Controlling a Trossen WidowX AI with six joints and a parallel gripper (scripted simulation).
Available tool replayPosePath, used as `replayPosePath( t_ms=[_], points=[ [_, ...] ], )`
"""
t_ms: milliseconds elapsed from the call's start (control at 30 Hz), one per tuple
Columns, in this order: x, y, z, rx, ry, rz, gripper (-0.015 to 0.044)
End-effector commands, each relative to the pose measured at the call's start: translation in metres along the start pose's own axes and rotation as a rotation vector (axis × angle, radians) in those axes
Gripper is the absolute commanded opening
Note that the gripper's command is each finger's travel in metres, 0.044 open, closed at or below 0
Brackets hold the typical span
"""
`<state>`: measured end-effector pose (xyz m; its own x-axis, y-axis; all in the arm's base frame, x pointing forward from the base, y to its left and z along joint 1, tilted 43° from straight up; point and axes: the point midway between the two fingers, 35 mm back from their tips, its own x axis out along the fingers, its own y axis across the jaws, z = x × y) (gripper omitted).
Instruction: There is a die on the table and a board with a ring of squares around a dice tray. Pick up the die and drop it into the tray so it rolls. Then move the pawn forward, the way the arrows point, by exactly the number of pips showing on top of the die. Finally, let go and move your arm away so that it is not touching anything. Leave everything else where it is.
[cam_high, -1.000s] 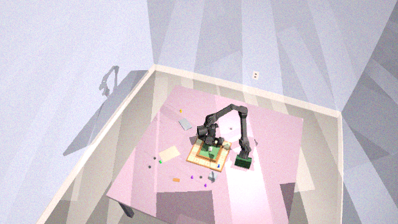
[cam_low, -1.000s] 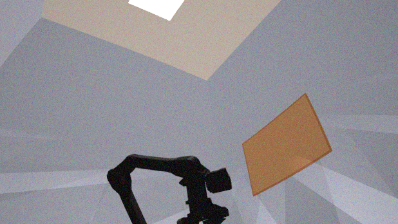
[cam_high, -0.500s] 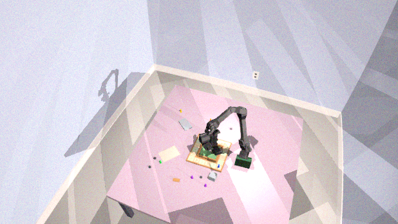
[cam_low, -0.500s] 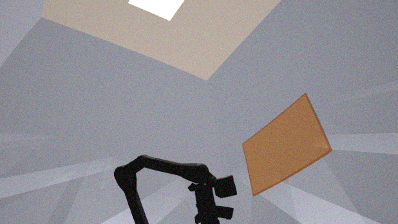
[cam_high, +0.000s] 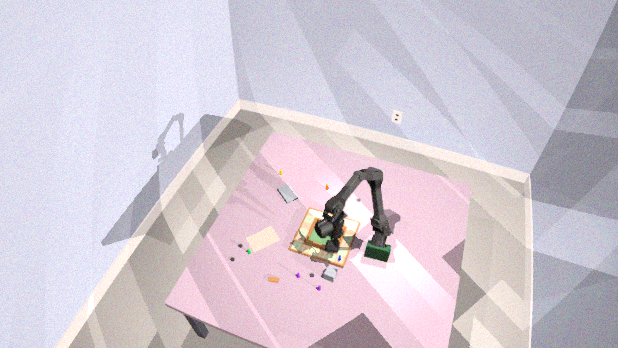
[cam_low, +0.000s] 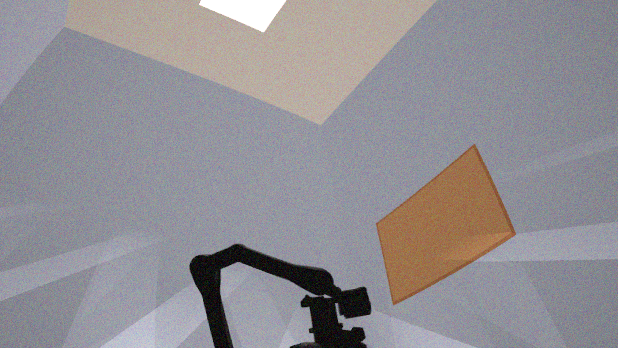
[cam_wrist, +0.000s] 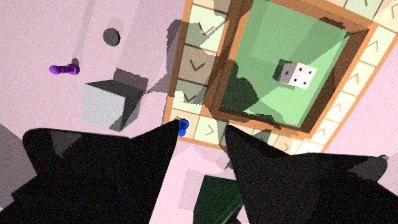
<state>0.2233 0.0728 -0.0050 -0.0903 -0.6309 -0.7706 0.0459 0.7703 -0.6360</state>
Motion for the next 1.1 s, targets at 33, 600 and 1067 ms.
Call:
replayPosePath(
  t_ms=[33,600,1067],
  points=[
    [0.017,0.027,-0.037,0.582,-0.003,-0.035,0.02],
    [0.022,0.026,-0.038,0.582,-0.003,-0.035,0.02],
    [0.046,0.025,-0.038,0.582,-0.004,-0.036,0.02]
  ],
)
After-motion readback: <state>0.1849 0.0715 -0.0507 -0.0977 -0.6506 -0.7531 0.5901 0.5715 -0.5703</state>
